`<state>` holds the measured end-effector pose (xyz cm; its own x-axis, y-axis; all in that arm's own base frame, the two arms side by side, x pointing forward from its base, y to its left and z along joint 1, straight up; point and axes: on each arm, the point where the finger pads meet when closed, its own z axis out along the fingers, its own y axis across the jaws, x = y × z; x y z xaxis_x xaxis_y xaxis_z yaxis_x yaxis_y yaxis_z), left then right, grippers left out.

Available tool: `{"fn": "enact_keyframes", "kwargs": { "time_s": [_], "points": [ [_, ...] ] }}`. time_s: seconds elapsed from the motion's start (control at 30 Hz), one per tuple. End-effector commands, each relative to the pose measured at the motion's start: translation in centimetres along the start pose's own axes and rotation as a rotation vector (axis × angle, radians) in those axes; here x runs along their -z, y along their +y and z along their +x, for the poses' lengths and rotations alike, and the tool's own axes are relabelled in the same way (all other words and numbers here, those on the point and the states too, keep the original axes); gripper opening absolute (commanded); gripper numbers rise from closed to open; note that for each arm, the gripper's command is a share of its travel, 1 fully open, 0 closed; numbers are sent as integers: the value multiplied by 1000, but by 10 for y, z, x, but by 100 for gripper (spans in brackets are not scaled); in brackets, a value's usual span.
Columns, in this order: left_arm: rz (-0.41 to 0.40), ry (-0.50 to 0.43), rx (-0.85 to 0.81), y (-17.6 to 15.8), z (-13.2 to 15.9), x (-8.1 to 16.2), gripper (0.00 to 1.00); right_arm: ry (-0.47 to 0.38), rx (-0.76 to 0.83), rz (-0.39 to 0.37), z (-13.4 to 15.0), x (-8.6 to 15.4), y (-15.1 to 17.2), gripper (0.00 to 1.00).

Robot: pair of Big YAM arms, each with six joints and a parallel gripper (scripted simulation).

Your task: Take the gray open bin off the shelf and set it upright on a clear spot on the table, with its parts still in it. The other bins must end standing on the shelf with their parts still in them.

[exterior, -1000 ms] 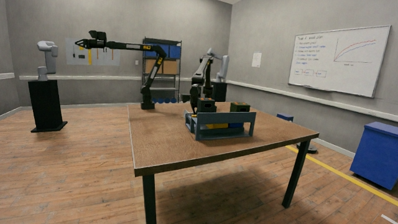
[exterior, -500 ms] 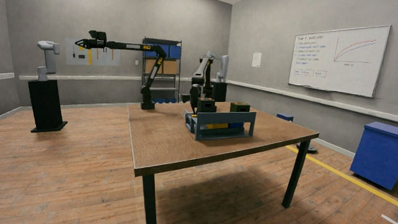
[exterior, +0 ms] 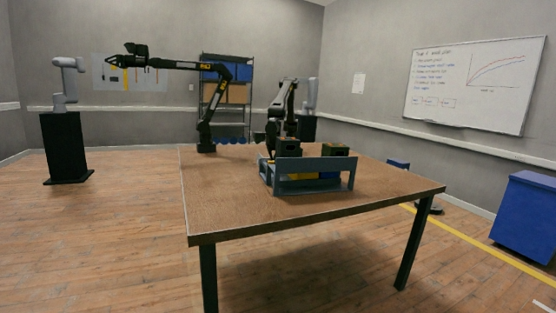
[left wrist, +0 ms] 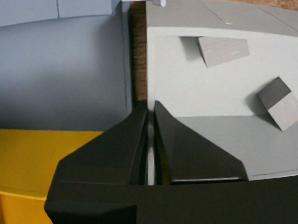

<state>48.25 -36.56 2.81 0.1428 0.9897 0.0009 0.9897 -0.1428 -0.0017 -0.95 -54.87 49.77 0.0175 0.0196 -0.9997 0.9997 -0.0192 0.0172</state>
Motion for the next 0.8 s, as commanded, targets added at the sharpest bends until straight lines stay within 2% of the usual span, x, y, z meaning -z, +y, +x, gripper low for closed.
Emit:
{"fn": "enact_keyframes", "kwargs": {
  "time_s": [0.0, 0.77],
  "points": [
    [-38, -22, -9, 15, -15, 11, 0, -20, 17, 6, -3, 4, -4, 100],
    [-34, -20, -10, 13, -14, 7, 0, -20, 17, 6, -3, 4, -4, 100]
  ]
}}
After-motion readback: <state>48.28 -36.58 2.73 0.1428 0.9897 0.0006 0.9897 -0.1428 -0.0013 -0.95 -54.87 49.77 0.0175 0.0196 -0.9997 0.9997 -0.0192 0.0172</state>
